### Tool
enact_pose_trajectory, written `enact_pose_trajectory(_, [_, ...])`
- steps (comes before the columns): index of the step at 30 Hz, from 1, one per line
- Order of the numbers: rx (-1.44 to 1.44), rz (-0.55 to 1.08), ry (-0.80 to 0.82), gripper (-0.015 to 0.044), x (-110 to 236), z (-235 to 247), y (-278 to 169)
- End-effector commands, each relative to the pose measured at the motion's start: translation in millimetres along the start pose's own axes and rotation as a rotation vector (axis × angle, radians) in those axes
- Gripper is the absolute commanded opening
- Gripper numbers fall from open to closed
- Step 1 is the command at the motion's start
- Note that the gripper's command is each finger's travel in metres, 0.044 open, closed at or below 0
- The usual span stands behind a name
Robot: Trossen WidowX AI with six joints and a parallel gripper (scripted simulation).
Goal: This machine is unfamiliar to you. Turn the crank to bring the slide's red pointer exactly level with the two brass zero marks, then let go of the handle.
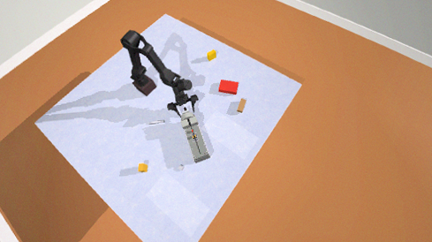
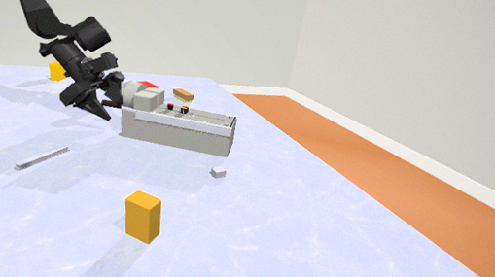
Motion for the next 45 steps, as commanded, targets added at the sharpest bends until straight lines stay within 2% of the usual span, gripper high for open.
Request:
enact_pose_trajectory(1, [-0.007, -0.004, -0.004, 0.0335, -0.6, -0.2, -0.4])
enact_pose_trajectory(14, [-0.007, -0.004, -0.004, 0.0000, -0.6, -0.2, -0.4])
enact_pose_trajectory(45, [-0.006, -0.005, -0.005, 0.0000, 6.4, -24.4, 4.7])
Point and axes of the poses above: the point midway between the two fingers, 35 mm back from their tips, its own x axis back along the fingers, its own z axis across the jaws, y = z × x, the point moved 9 cm from there along x, back along the fingers, and after that the axes turned 3 degrees about x, right-handed, at the moved point
